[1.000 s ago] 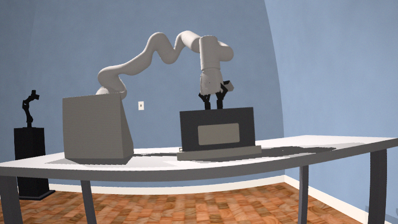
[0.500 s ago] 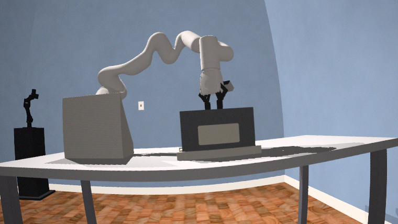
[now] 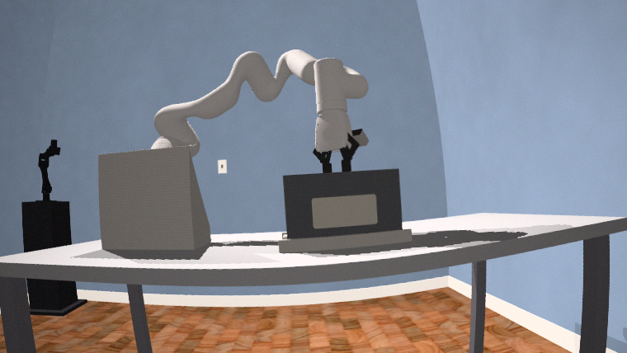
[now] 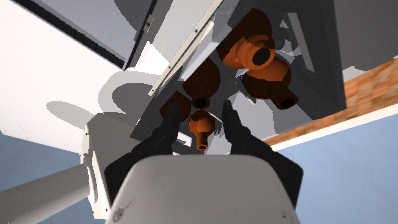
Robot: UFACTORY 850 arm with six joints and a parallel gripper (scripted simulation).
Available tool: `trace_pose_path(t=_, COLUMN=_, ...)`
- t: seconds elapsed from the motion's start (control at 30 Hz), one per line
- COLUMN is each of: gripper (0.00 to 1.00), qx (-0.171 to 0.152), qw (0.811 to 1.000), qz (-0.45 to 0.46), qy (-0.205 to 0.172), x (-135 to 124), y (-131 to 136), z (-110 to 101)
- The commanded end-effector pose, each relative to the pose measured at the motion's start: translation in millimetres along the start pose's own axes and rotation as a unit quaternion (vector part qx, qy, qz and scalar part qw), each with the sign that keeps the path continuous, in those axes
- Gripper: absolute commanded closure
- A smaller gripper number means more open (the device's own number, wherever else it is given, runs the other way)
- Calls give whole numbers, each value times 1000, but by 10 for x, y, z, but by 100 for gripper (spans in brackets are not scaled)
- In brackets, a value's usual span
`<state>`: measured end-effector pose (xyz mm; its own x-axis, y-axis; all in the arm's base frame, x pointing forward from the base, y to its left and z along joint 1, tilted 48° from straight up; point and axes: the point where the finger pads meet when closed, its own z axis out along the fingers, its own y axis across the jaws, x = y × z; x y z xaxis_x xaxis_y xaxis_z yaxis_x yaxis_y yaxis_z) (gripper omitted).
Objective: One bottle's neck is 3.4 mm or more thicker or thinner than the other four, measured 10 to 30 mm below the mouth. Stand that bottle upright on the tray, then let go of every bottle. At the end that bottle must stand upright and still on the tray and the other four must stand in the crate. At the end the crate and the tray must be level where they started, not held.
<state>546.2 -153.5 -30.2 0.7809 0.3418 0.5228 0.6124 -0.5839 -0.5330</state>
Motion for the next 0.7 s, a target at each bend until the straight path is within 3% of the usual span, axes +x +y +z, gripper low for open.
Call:
trace_pose_path(t=0.0, gripper=35, qx=-1, qw=1000, qz=0, qy=0, x=4, y=6, z=37)
trace_pose_path(t=0.67, gripper=35, qx=-1, qw=1000, qz=0, qy=0, x=5, y=6, z=253)
